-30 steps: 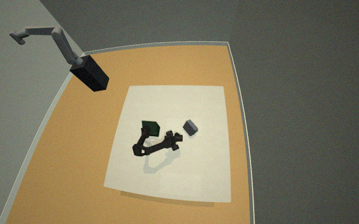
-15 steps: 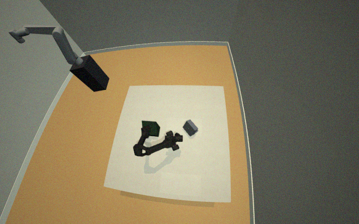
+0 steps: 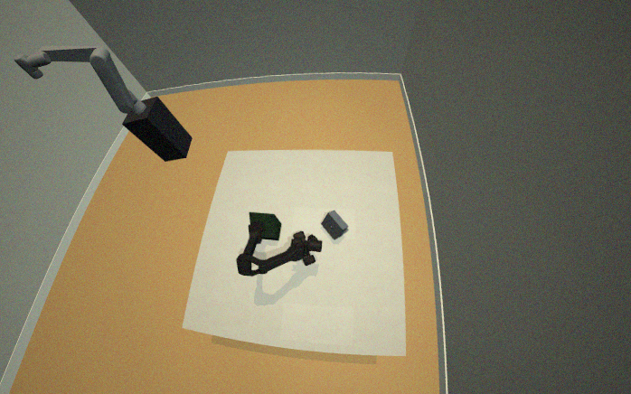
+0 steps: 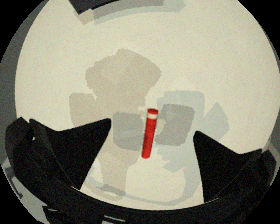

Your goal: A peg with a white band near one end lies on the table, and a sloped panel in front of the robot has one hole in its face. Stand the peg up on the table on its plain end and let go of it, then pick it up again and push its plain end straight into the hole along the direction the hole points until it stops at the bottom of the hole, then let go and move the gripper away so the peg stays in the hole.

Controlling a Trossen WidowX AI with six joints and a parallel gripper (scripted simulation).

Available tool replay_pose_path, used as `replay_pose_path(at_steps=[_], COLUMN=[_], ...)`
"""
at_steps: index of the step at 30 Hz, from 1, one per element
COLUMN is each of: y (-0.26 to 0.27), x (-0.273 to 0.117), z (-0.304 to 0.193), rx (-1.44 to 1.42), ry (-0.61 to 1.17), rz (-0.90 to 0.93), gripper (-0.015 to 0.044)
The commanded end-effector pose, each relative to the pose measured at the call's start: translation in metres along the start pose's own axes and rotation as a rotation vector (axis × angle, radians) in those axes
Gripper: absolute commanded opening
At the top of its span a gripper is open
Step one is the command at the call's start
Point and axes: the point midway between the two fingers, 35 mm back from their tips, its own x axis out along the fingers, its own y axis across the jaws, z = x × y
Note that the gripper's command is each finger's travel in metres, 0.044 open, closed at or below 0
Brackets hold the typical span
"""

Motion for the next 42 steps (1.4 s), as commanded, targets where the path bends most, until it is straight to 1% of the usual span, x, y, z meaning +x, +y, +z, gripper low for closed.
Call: replay_pose_path(at_steps=[1, 21, 33, 34, 42], y=[0.002, 0.002, 0.002, 0.002, 0.002], x=[0.01, 0.038, 0.038, 0.038, 0.038], z=[-0.001, -0.005, -0.005, -0.005, -0.005], rx=[-0.015, -0.015, -0.015, -0.015, -0.015], ry=[0.012, 0.015, 0.015, 0.015, 0.015], rz=[0.002, -0.003, -0.003, -0.003, -0.003], gripper=[0.044, 0.044, 0.0125, 0.011, 0.011])
